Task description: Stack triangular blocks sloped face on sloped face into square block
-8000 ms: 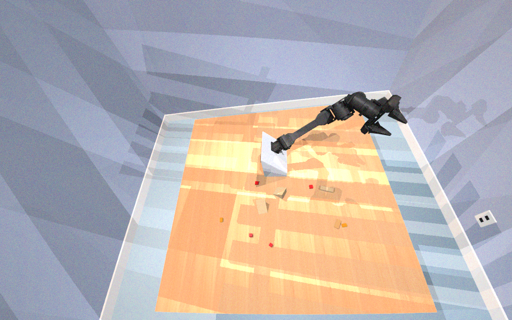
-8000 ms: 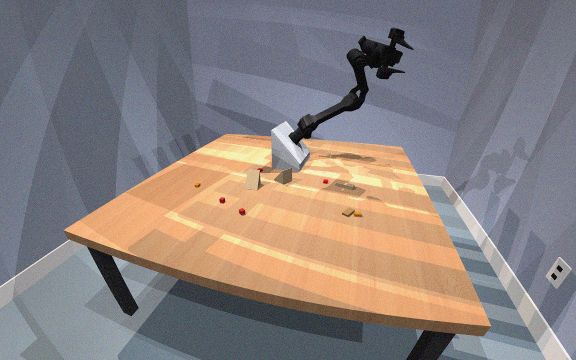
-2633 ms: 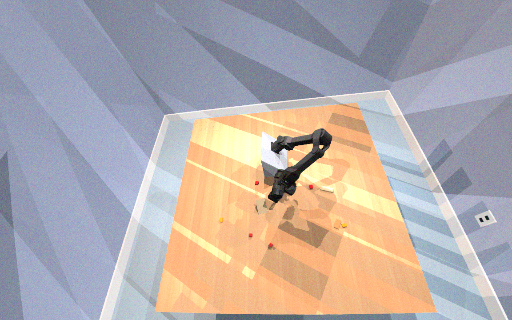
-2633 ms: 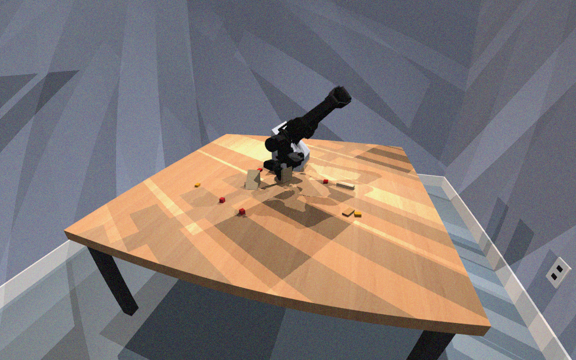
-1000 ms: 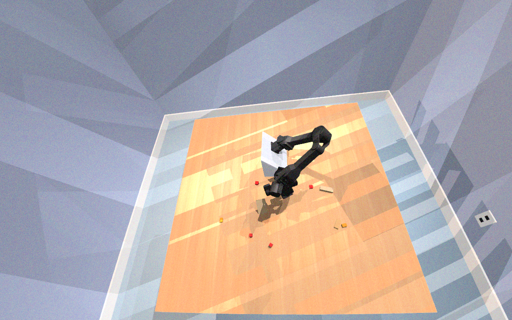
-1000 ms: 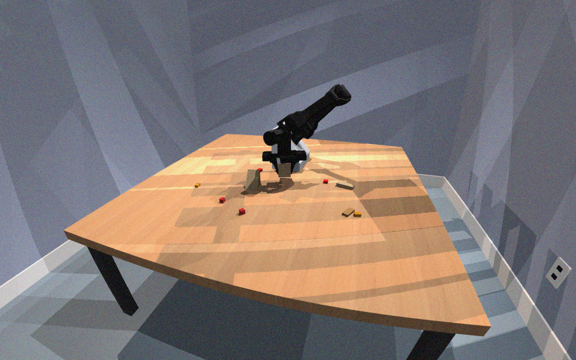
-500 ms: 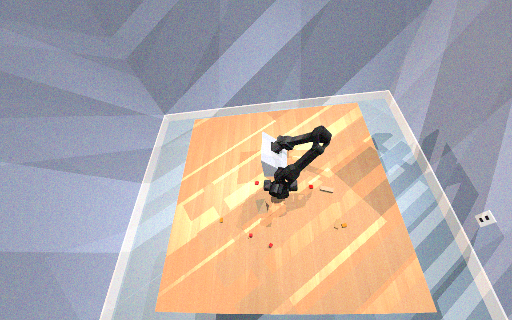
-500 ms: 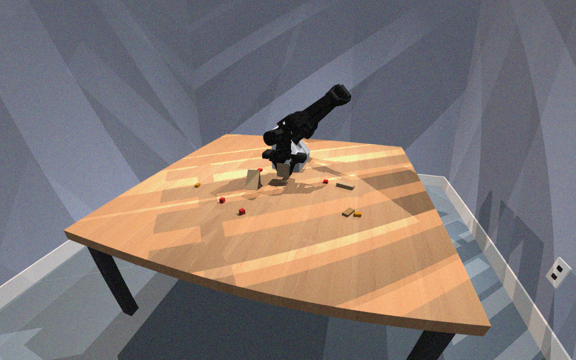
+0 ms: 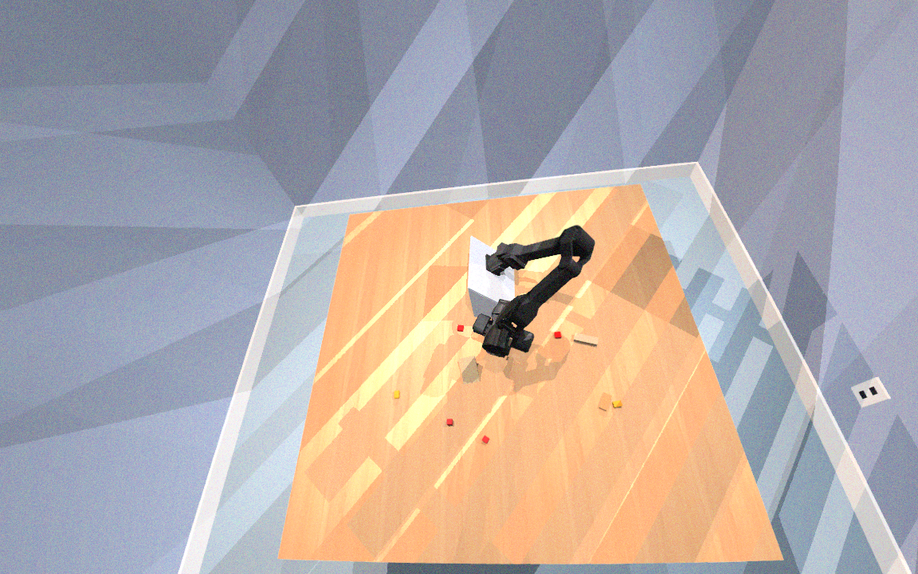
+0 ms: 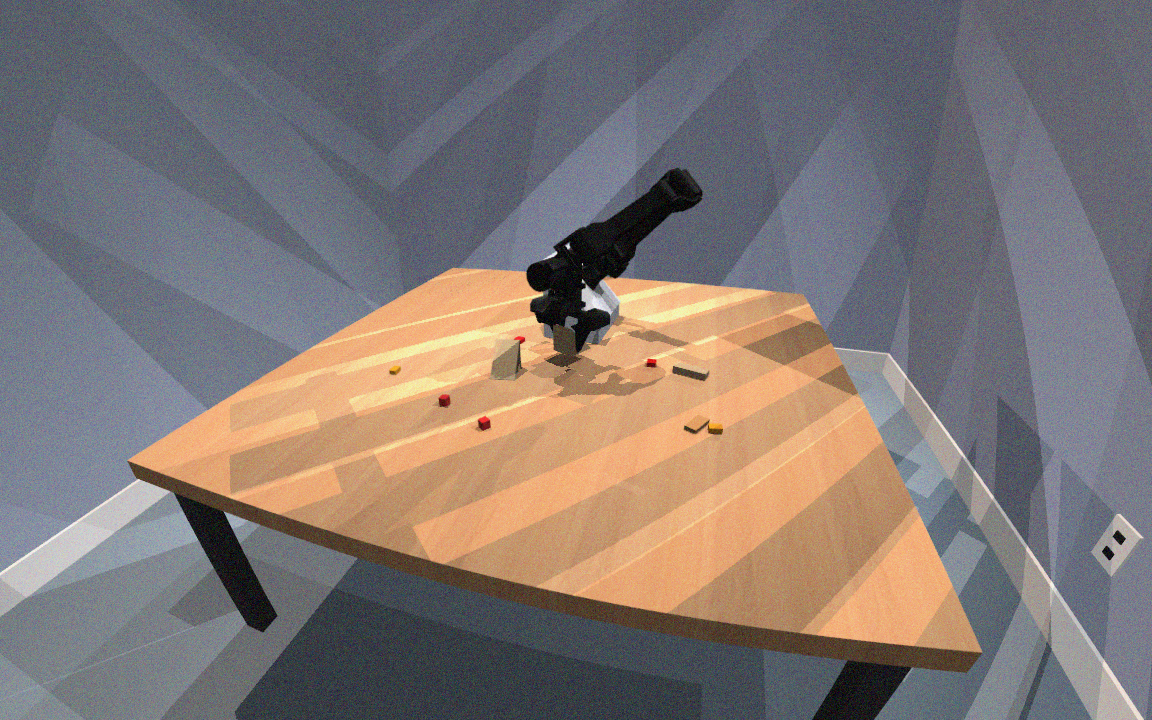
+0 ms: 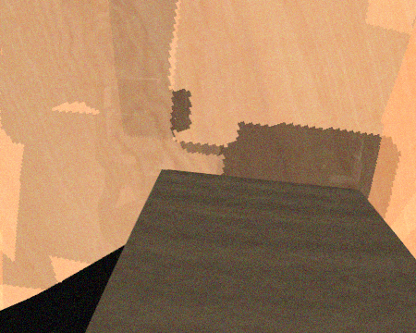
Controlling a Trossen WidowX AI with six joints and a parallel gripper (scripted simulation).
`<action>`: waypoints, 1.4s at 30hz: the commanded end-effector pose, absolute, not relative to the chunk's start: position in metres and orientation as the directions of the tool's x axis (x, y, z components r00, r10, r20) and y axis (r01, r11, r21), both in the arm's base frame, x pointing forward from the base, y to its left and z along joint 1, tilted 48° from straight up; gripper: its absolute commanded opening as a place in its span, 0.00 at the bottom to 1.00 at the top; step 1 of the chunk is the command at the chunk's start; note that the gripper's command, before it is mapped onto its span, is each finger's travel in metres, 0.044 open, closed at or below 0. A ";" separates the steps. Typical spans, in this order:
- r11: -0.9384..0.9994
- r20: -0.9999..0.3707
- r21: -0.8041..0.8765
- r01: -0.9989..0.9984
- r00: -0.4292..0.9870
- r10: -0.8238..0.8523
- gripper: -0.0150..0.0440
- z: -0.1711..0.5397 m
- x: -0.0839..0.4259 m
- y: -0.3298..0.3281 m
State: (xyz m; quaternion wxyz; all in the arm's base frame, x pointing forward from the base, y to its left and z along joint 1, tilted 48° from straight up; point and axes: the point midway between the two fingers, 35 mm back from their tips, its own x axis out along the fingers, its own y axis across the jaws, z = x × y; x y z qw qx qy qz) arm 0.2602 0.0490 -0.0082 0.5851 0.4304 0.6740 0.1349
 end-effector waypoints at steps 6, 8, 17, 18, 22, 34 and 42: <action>0.492 -0.673 0.592 0.639 0.056 0.738 0.25 -0.009 0.260 0.049; 0.470 -0.673 0.571 0.673 0.056 0.738 0.25 -0.009 0.260 0.049; 0.337 -0.673 0.438 0.833 0.056 0.737 0.25 -0.009 0.260 0.049; 0.317 -0.673 0.418 0.851 0.056 0.737 0.25 -0.009 0.260 0.049; 0.261 -0.673 0.360 0.896 0.056 0.737 0.25 -0.009 0.260 0.049; 0.132 -0.674 0.225 0.965 0.056 0.737 0.25 -0.009 0.260 0.049; 0.132 -0.674 0.225 0.965 0.056 0.737 0.25 -0.009 0.260 0.049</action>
